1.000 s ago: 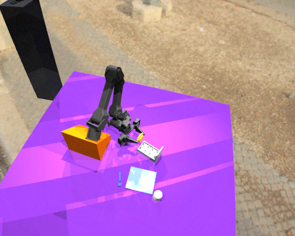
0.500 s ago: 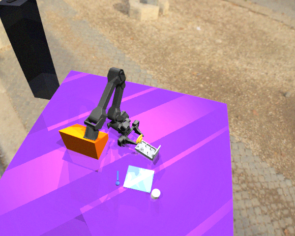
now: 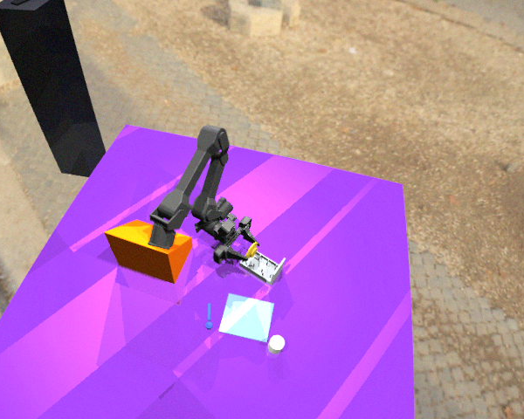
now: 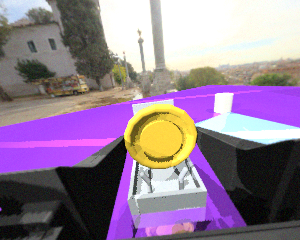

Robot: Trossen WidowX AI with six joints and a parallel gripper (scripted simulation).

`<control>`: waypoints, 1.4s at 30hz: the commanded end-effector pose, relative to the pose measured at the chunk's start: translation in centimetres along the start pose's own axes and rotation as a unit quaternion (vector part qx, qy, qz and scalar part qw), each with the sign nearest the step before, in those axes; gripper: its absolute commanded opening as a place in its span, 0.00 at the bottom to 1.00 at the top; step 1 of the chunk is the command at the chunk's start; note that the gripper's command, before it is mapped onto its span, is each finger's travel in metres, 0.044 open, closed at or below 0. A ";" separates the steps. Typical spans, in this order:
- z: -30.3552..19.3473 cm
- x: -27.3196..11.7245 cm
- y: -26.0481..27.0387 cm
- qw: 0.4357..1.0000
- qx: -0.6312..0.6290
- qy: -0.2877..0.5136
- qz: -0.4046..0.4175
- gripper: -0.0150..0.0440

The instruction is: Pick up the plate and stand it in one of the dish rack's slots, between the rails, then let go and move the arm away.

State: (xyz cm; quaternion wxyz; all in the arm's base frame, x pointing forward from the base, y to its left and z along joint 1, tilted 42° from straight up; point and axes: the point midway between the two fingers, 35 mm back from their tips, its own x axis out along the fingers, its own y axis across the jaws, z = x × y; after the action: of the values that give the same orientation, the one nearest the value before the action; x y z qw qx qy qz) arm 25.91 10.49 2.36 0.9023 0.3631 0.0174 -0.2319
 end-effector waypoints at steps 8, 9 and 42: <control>-1.3 1.0 0.1 1.000 0.000 0.000 0.000 0.25; -1.8 1.0 0.1 1.000 0.000 0.000 0.000 0.25; -1.7 0.9 0.0 1.000 -0.004 0.004 0.000 0.93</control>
State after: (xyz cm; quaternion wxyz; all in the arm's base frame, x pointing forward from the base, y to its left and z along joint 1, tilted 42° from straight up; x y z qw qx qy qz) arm 26.96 11.24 0.97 0.9035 0.3608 0.0223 -0.2302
